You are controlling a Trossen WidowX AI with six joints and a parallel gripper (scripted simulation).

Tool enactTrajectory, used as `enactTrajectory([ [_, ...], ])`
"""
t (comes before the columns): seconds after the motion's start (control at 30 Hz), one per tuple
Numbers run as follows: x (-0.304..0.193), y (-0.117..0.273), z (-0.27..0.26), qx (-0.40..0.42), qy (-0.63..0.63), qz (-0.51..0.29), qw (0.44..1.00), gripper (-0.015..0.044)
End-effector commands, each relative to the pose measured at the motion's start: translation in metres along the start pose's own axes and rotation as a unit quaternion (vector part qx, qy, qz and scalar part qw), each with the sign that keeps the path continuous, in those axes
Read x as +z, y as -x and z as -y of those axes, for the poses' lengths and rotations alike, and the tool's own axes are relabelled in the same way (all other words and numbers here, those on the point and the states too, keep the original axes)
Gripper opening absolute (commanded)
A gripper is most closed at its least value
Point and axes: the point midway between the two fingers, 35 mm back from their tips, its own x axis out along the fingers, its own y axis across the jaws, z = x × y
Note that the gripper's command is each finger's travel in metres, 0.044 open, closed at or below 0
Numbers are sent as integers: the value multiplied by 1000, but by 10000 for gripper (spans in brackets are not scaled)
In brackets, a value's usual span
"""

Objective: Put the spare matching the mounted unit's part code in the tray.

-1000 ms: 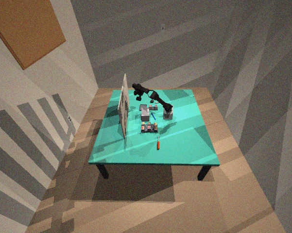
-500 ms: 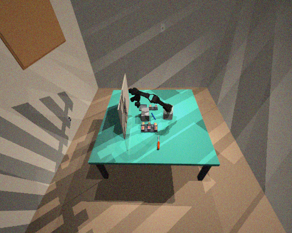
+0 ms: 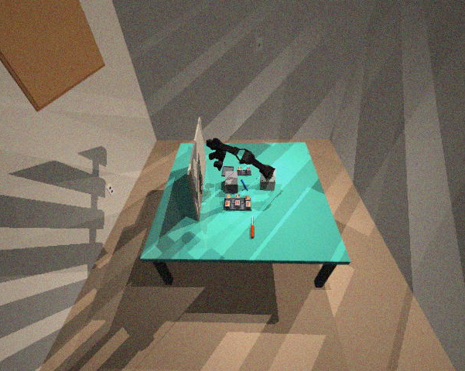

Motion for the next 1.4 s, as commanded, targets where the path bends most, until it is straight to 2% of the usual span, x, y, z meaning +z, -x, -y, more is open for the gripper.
enactTrajectory([
  [0.0,-22,-12,58,-5,-181,-6,983,440],
  [0.13,-52,-27,111,-8,-385,-4,923,440],
  [0.27,-87,-44,152,-8,-560,-5,828,440],
  [0.4,-117,-58,176,-7,-680,-7,734,440],
  [0.67,-119,-59,177,-6,-683,-7,730,440],
  [0.83,-122,-96,177,-6,-683,-7,730,309],
  [0.87,-123,-99,176,-6,-683,-8,730,300],
  [1.37,-124,-108,177,-6,-683,-7,730,300],
])
